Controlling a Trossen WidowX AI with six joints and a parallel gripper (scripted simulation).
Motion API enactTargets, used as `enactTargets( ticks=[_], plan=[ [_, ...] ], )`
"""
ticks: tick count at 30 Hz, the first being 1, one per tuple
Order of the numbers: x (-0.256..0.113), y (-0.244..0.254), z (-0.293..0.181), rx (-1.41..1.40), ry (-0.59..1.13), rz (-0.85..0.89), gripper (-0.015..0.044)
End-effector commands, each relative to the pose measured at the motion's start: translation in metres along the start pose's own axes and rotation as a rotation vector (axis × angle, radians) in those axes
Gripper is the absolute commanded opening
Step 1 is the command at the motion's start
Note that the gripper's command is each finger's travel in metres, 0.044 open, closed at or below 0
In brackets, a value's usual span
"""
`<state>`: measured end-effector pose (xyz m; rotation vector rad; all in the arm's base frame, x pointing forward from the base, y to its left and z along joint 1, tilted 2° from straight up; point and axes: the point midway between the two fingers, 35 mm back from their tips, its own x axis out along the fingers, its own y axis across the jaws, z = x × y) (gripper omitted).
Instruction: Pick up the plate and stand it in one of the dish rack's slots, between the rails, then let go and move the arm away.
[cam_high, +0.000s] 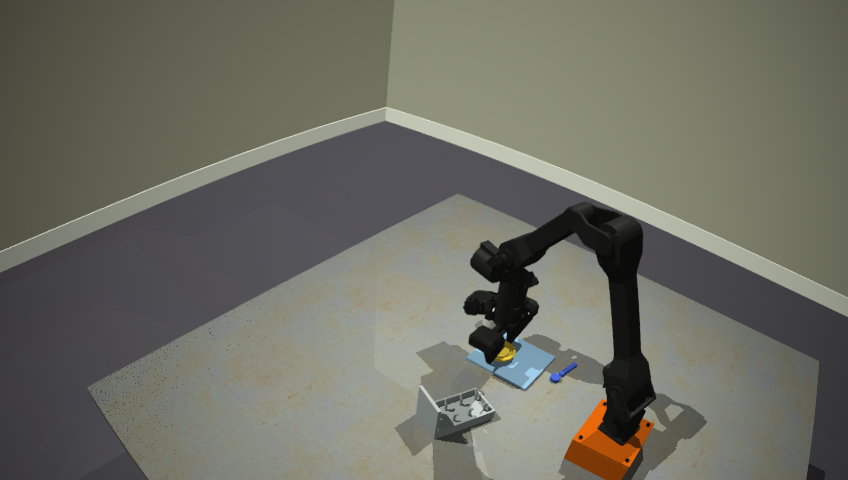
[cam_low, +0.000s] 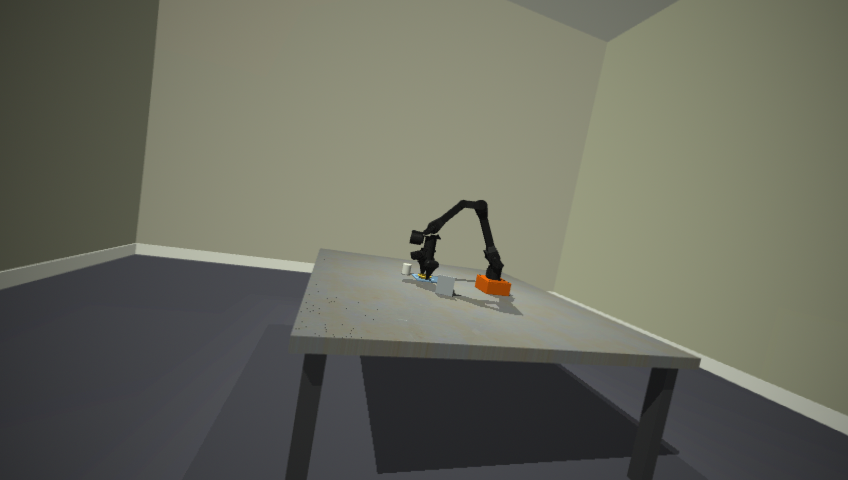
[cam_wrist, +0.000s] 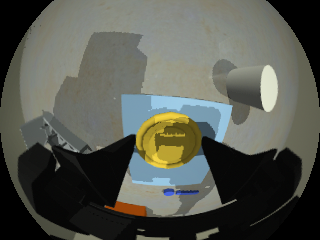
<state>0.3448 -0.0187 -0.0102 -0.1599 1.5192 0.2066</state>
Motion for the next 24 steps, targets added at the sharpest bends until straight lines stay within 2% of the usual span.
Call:
enactTargets(
  ticks=[1,12,15,24],
  plan=[
    [0.001,0.001,-0.001,0.005,0.003,0.005,0.0384],
    [0.001,0.001,-0.001,0.005,0.003,0.005,0.0317],
    [-0.002,0.001,0.0,0.005,0.003,0.005,0.0238],
    [-0.047,-0.003,0.01,0.005,0.002,0.004,0.0002]
  ],
)
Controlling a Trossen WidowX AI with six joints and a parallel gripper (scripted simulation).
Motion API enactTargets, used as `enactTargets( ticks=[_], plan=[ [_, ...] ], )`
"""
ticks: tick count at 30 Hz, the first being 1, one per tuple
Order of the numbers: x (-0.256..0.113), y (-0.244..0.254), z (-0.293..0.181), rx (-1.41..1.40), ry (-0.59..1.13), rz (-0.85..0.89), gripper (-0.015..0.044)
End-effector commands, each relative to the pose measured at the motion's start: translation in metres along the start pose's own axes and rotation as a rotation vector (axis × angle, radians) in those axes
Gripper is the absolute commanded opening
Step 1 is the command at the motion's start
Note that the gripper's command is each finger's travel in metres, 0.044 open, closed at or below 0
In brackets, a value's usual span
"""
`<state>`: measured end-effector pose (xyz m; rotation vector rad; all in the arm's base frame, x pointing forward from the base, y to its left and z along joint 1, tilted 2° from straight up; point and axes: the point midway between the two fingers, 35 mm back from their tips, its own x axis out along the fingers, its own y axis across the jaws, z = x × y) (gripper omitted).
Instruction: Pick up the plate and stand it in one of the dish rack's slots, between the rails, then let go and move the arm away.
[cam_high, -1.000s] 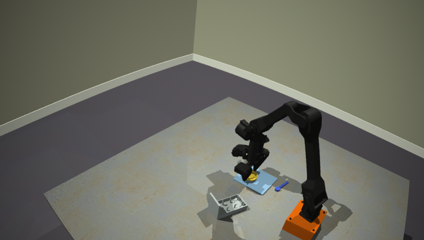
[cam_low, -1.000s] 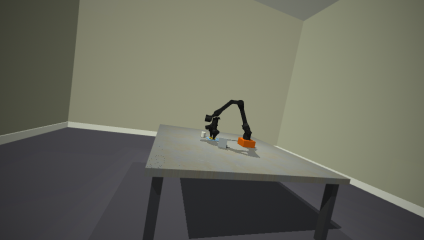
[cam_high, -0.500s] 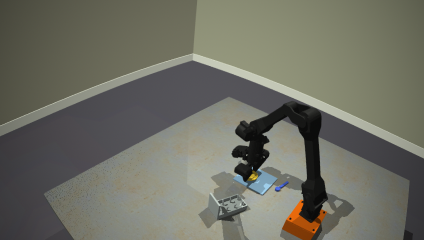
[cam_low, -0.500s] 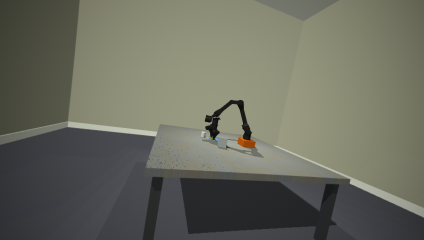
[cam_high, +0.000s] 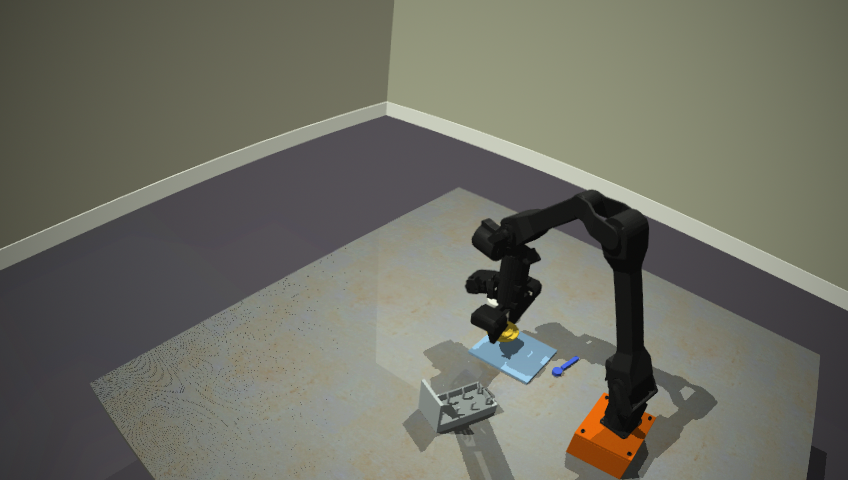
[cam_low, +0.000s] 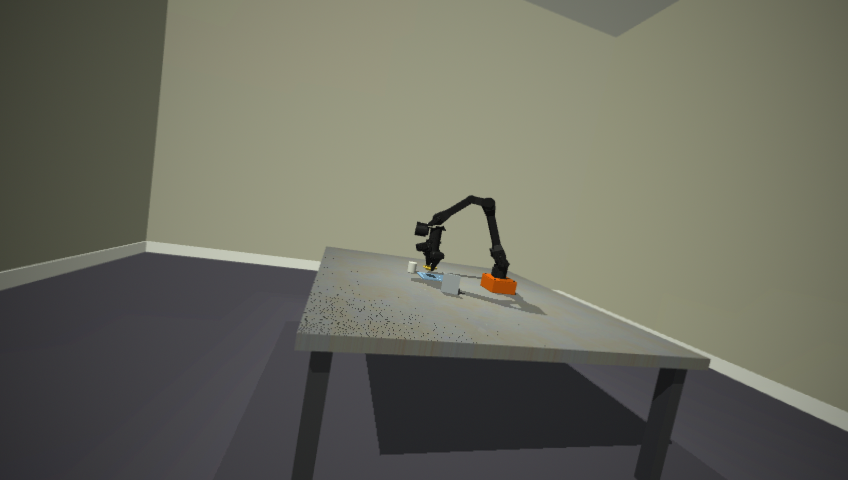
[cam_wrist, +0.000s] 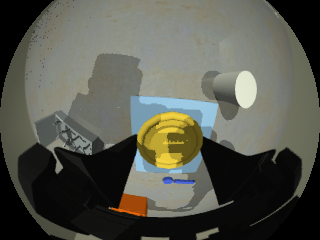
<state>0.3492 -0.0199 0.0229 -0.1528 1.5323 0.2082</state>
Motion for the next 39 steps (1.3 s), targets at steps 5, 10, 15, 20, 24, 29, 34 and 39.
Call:
enactTargets(
  ticks=[5,10,15,20,24,29,34,39],
  plan=[
    [-0.04,-0.002,0.007,0.0,-0.011,-0.003,0.0],
    [-0.065,-0.003,0.008,0.0,-0.011,-0.003,0.0],
    [-0.088,-0.003,0.009,0.0,-0.011,-0.003,0.0],
    [-0.109,-0.003,0.009,0.0,-0.011,-0.003,0.0],
    [-0.125,-0.003,0.008,0.0,-0.011,-0.003,0.0],
    [-0.139,-0.002,0.007,0.0,-0.011,-0.003,0.0],
    [-0.142,0.038,-0.01,0.116,-0.009,0.0,0.0],
    [-0.142,0.088,-0.043,0.284,-0.007,0.004,0.0]
  ],
)
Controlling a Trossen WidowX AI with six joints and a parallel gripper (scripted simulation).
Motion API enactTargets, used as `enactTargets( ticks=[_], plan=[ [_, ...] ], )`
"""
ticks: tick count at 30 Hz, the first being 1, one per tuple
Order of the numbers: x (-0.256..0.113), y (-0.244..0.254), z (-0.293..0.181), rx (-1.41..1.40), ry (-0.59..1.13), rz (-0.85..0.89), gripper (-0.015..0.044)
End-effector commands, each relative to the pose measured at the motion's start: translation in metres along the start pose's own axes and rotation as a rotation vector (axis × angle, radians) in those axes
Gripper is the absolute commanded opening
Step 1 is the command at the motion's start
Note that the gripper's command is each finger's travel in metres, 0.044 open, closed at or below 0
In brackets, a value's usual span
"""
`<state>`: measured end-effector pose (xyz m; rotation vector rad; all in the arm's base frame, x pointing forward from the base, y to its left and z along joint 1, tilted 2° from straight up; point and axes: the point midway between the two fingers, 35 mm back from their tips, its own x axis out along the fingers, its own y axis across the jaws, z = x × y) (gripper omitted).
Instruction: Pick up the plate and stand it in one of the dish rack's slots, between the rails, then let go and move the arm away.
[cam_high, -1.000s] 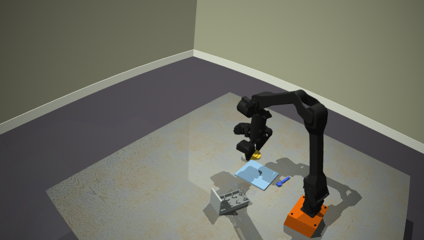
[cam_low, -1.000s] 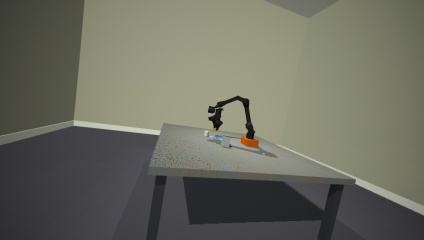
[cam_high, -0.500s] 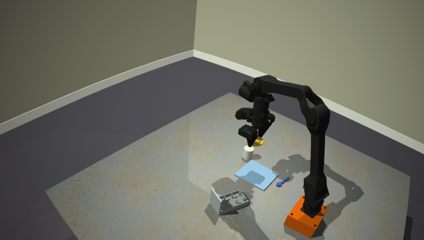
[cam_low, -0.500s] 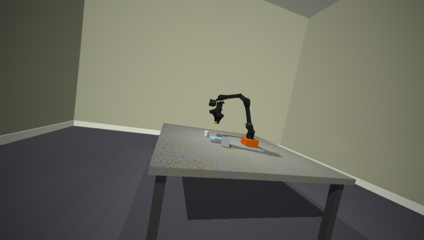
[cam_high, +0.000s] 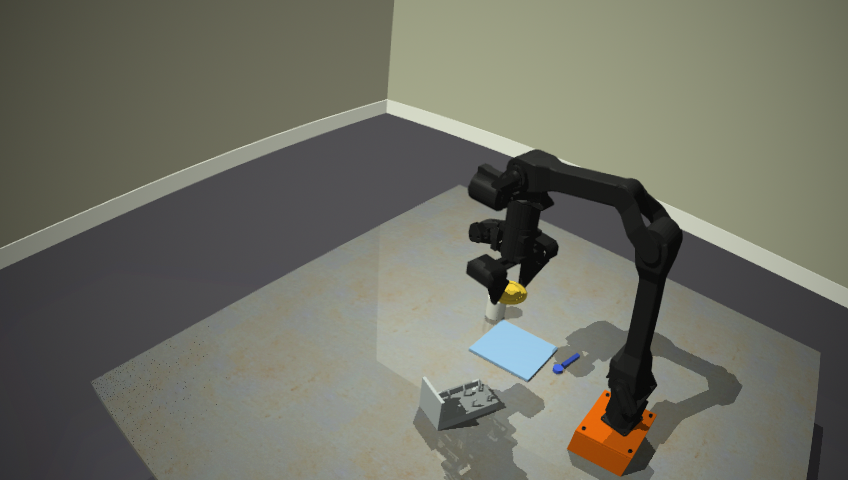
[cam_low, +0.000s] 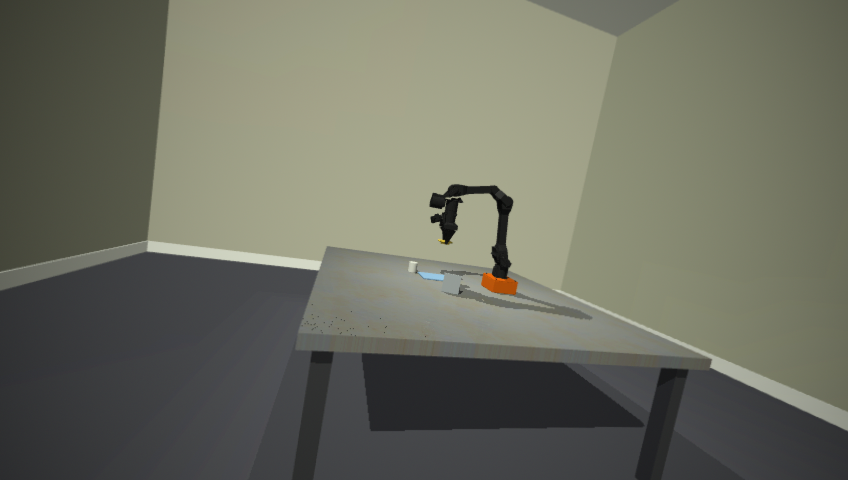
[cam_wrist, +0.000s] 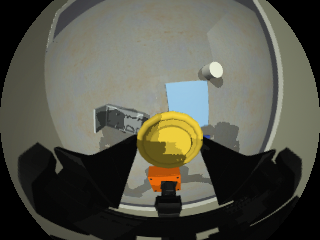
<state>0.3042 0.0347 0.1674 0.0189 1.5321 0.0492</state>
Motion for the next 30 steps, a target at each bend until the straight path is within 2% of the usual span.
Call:
enactTargets(
  ticks=[1,5,10,30],
  plan=[
    [0.002,0.023,-0.03,0.106,0.006,0.0,0.0],
    [0.006,0.042,-0.062,0.216,0.008,0.002,0.0],
    [0.007,0.043,-0.062,0.219,0.008,0.006,0.0],
    [0.085,0.072,-0.006,-0.048,-0.132,0.43,0.0]
  ],
)
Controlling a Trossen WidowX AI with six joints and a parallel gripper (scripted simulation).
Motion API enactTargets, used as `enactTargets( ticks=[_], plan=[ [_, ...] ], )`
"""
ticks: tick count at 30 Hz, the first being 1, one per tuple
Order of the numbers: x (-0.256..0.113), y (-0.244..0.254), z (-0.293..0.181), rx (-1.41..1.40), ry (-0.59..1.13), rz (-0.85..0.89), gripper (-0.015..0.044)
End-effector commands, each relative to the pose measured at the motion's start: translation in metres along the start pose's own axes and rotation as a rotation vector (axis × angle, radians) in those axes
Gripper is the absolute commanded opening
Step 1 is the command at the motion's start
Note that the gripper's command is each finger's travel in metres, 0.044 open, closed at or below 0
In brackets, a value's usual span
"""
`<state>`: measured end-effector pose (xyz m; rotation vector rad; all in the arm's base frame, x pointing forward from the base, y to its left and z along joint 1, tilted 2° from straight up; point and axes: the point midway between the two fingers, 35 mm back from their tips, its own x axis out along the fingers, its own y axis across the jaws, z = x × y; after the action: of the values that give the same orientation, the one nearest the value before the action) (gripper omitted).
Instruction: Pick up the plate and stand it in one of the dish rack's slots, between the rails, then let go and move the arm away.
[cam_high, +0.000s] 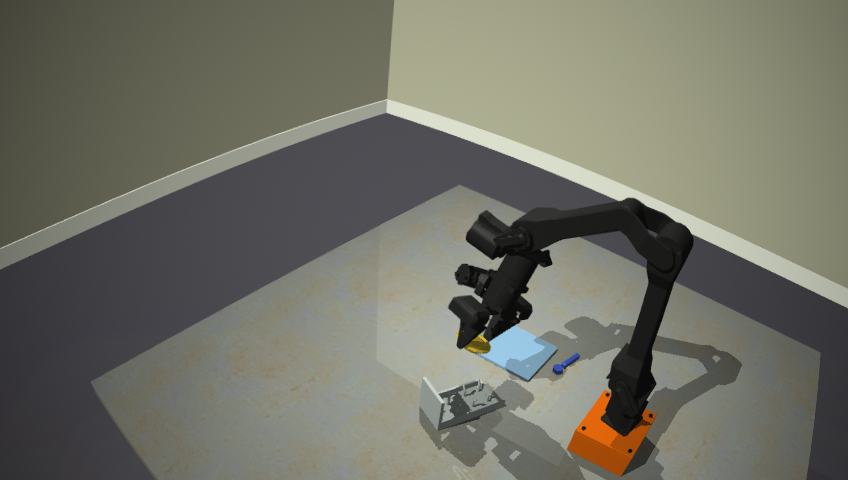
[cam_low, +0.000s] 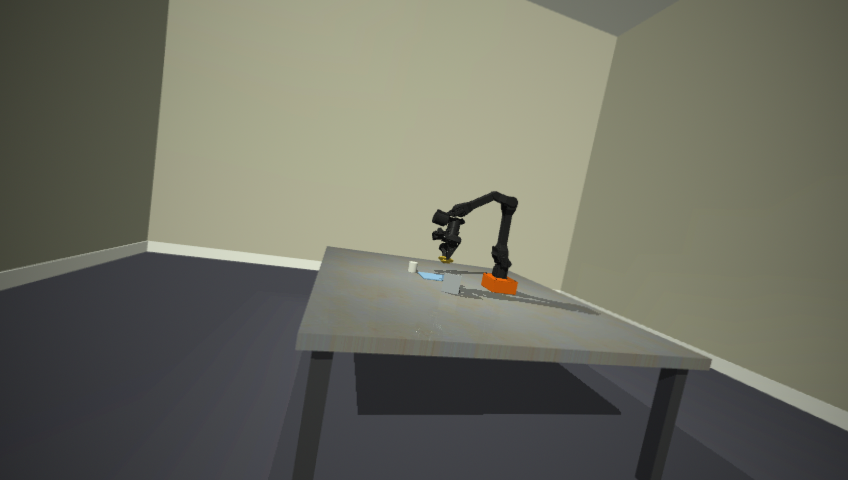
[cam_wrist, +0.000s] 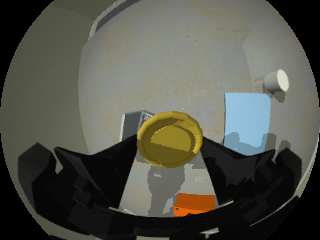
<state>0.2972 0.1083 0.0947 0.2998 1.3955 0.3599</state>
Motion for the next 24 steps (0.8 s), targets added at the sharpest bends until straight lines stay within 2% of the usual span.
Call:
enactTargets(
  ticks=[1,12,24],
  plan=[
    [0.013,-0.003,0.003,-0.05,-0.021,0.068,0.0],
    [0.041,-0.012,0.015,-0.243,-0.154,0.277,0.0],
    [0.055,-0.021,0.013,-0.481,-0.347,0.462,0.0]
  ],
)
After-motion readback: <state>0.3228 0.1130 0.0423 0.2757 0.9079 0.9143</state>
